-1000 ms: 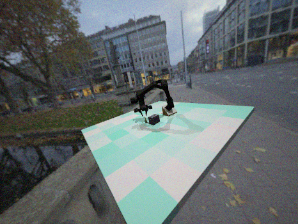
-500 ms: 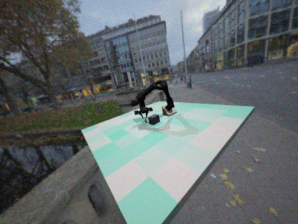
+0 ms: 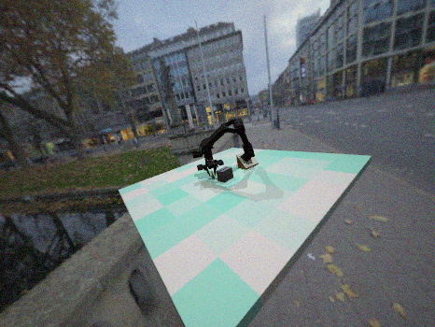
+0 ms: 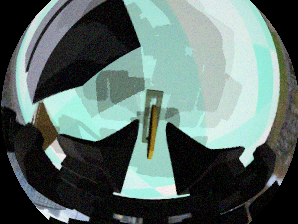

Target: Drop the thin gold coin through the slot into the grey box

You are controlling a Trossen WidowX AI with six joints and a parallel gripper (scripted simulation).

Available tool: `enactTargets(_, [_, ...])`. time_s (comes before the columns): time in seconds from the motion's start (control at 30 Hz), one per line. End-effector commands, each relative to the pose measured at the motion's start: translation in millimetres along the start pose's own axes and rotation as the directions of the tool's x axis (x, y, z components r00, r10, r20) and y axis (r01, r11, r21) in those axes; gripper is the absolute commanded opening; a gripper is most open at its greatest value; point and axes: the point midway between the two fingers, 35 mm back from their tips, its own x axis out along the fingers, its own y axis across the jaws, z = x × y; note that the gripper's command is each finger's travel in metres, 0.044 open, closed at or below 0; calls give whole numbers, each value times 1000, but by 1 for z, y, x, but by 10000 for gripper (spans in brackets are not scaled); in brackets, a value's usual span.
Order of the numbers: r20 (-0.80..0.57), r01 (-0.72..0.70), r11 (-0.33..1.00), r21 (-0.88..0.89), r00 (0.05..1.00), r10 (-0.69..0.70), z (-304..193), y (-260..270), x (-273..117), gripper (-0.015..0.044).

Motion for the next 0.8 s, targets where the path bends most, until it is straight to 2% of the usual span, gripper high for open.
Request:
enactTargets(0.0, [6,-4,1000,6,1000,4,0,2,4,134])
enactTargets(0.13, [6,-4,1000,6,1000,4,0,2,4,29])
enactTargets(0.27, [6,-4,1000,6,1000,4,0,2,4,3])
enactTargets(0.53, [5,-4,1000,6,1000,4,0,2,2,0])
enactTargets(0.77, [3,-2,1000,6,1000,2,0,-1,-14,0])
